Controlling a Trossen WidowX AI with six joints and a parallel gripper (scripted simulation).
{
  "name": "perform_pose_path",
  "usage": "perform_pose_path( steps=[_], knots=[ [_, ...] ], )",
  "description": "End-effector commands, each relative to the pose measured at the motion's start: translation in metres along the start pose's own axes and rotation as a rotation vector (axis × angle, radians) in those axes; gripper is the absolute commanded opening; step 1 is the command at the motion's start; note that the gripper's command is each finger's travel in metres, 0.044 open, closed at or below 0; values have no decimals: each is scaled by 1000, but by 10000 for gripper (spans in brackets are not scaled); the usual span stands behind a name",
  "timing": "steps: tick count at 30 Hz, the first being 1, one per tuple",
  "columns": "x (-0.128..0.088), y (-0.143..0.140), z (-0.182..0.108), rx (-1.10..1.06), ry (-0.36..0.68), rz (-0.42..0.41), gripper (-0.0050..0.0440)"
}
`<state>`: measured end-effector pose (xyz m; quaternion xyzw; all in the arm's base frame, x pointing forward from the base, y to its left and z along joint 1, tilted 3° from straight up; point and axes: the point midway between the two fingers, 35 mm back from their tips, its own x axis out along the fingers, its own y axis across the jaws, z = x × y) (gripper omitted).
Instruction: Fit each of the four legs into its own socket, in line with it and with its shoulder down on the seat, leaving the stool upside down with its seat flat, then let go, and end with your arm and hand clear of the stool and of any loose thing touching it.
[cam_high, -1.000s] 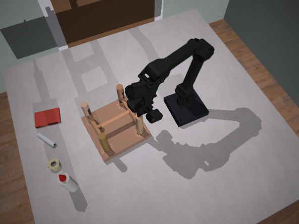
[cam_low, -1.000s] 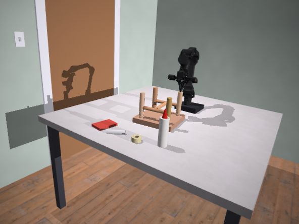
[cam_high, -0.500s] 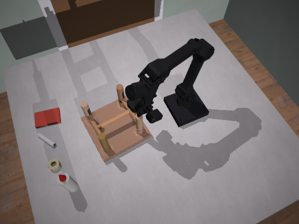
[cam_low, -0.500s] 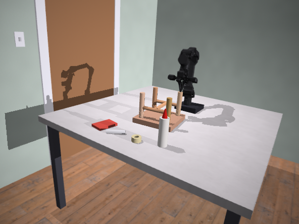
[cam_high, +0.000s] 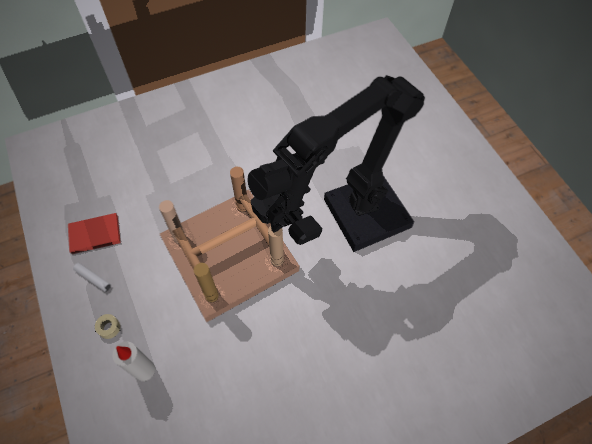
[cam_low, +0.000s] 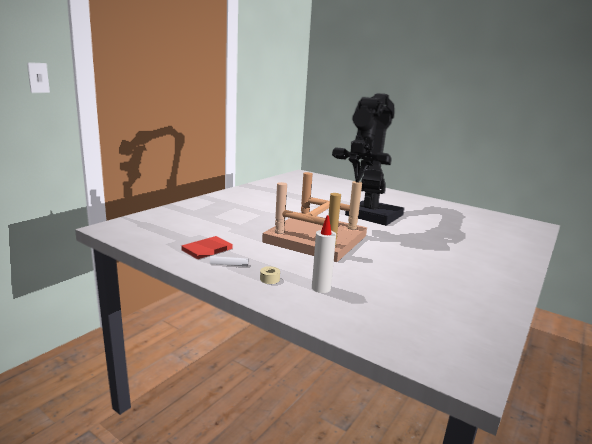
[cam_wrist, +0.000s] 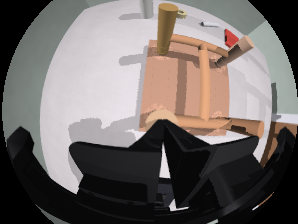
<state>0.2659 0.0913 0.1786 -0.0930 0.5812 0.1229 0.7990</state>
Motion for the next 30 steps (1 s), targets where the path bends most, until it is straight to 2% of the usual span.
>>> perform_pose_path(
  steps=[1, 30],
  knots=[
    [30, -3, -14, -5, 101, -14, 0],
    [-4, -1, 3, -2, 39, -6, 0]
  ],
)
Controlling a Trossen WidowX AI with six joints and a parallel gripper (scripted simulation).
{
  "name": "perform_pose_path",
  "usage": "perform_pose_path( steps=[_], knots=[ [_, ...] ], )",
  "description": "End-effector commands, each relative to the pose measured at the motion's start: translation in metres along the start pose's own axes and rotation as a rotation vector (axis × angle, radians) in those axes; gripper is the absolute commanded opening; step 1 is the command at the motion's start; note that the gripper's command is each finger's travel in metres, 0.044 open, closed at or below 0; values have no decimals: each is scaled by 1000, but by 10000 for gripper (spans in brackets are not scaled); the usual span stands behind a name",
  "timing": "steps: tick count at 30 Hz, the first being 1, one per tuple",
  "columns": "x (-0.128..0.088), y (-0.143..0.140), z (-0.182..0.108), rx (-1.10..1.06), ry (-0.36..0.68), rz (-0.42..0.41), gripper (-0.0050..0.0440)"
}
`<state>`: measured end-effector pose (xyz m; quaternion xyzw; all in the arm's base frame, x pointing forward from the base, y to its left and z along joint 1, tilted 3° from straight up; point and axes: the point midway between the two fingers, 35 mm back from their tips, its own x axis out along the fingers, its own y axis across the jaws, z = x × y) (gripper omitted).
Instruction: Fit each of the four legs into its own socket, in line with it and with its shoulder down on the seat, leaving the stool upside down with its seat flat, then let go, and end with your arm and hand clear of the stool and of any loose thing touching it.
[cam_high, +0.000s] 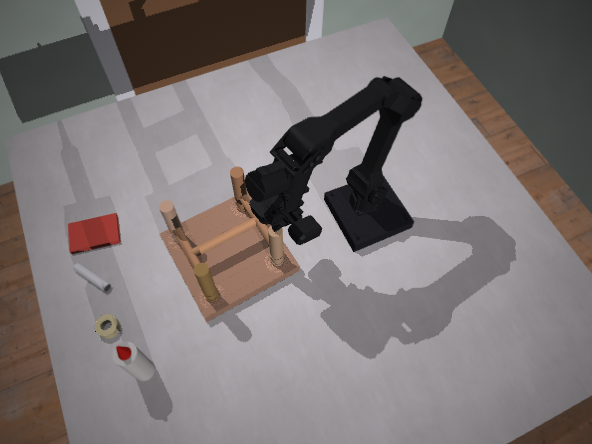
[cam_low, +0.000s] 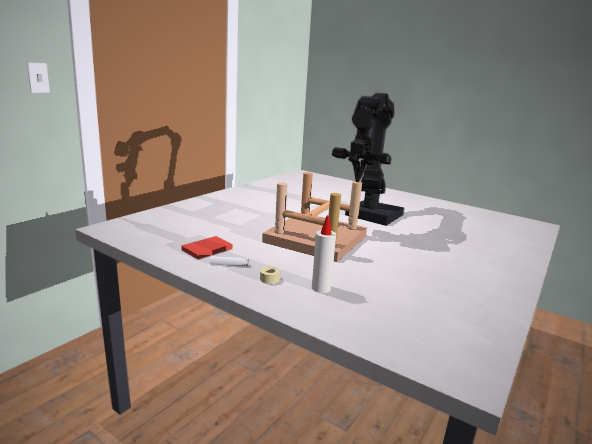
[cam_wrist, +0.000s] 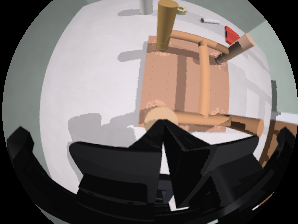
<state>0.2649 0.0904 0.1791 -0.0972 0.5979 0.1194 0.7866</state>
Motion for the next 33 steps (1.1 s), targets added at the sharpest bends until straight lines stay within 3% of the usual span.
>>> perform_pose_path(
  steps=[1, 17, 23, 33],
  knots=[
    [-5, 0, 4, -1, -6, -2, 0],
    [-27, 1, 11, 1, -43, 3, 0],
    [-23, -2, 9, 6, -30, -1, 0],
    [-36, -117, 15, 380, 25, -126, 0]
  ],
)
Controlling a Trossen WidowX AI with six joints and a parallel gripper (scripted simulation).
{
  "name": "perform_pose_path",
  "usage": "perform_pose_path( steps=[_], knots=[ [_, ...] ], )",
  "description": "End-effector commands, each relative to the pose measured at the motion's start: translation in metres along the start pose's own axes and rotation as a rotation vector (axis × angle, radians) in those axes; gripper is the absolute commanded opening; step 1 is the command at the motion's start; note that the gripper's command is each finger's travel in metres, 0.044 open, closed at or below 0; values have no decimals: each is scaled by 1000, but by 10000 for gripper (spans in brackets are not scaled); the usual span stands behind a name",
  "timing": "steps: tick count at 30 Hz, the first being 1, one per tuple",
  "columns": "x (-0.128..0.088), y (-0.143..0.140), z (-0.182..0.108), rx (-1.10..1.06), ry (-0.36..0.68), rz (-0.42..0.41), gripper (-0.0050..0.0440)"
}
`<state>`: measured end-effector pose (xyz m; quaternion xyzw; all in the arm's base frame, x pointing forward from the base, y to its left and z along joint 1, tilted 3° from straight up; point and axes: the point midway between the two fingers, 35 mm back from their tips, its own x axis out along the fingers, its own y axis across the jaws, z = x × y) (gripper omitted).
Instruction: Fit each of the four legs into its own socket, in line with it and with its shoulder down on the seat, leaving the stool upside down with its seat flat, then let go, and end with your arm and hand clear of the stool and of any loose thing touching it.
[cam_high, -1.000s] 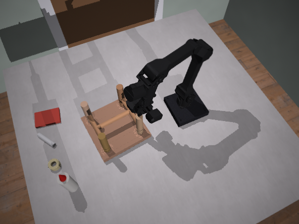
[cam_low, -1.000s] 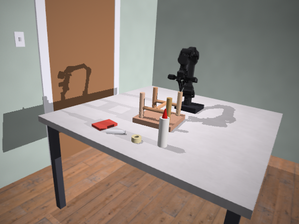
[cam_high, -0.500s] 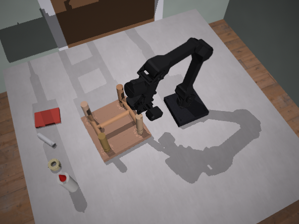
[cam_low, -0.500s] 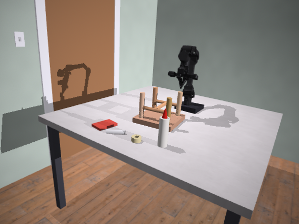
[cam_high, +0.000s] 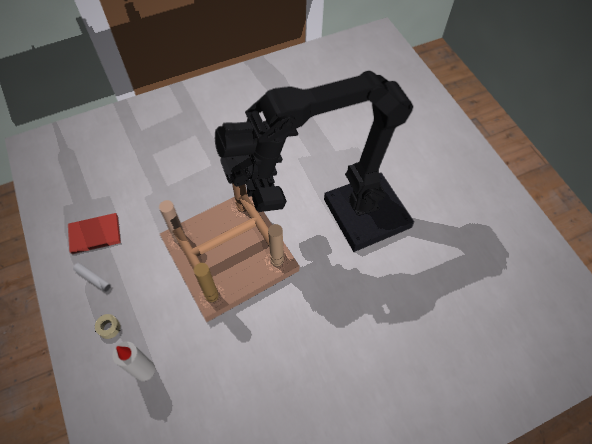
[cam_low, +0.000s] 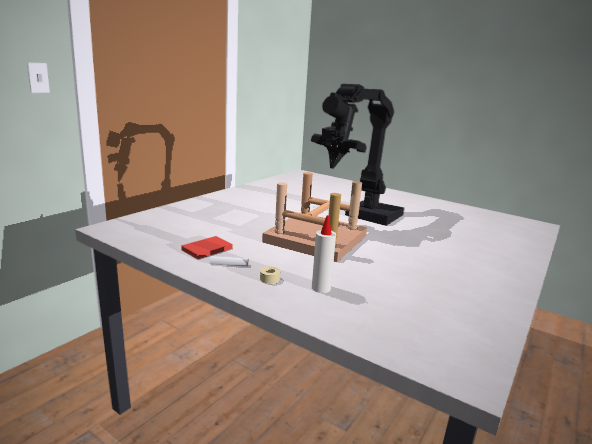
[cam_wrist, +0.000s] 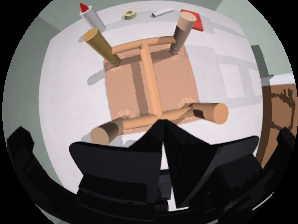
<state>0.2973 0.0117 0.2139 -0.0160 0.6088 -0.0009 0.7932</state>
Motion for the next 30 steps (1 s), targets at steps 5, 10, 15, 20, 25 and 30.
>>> perform_pose_path(
  steps=[5, 10, 15, 20, 25, 30],
  knots=[
    [-4, -67, 10, 216, 30, -70, 0],
    [-6, -89, 10, 281, 41, -90, 0],
    [-3, -89, 9, 281, 41, -90, 0],
    [12, -89, 4, 281, 41, -90, 0],
    [18, -89, 1, 281, 41, -90, 0],
    [25, -89, 0, 281, 41, -90, 0]
  ],
)
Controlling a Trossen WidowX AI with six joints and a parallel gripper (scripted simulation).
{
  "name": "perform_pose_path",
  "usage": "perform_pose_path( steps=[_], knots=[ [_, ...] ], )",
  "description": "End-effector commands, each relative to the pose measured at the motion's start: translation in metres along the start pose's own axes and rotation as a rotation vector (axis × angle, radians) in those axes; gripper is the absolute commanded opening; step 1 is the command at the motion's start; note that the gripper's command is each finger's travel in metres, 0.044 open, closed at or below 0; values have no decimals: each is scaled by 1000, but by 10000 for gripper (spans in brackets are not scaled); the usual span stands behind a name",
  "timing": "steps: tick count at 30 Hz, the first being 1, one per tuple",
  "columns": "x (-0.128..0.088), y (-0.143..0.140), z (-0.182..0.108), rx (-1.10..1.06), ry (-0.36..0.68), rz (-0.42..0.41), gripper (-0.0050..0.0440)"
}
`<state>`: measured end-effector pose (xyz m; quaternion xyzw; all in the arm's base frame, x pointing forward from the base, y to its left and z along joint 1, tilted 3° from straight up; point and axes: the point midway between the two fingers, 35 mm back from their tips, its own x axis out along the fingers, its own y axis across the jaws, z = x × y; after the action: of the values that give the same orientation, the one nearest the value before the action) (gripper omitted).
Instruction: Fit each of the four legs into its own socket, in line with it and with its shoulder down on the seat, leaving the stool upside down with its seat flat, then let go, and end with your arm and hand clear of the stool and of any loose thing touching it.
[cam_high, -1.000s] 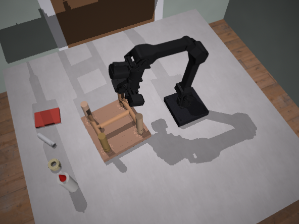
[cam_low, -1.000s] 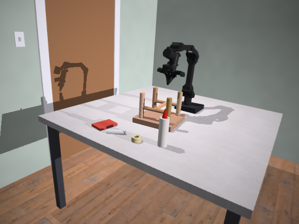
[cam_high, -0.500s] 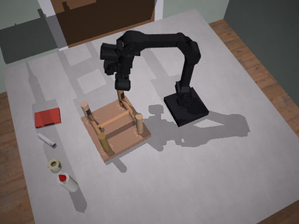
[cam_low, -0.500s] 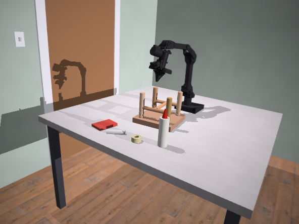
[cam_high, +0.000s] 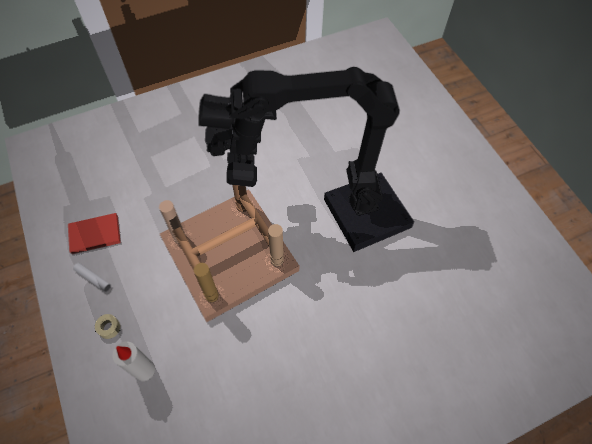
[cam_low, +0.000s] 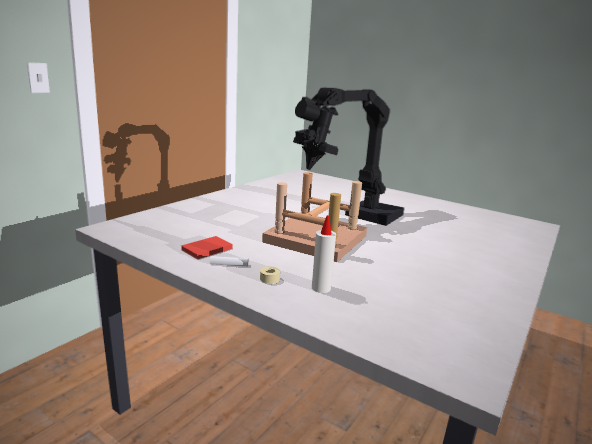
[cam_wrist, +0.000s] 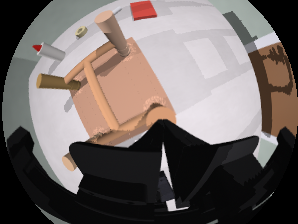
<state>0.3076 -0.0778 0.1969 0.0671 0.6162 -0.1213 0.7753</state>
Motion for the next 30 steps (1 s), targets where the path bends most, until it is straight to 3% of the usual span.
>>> perform_pose_path(
  steps=[1, 30],
  knots=[
    [6, 0, -4, 2, 3, -1, 0],
    [29, 0, -9, 2, 3, -1, 0]
  ],
)
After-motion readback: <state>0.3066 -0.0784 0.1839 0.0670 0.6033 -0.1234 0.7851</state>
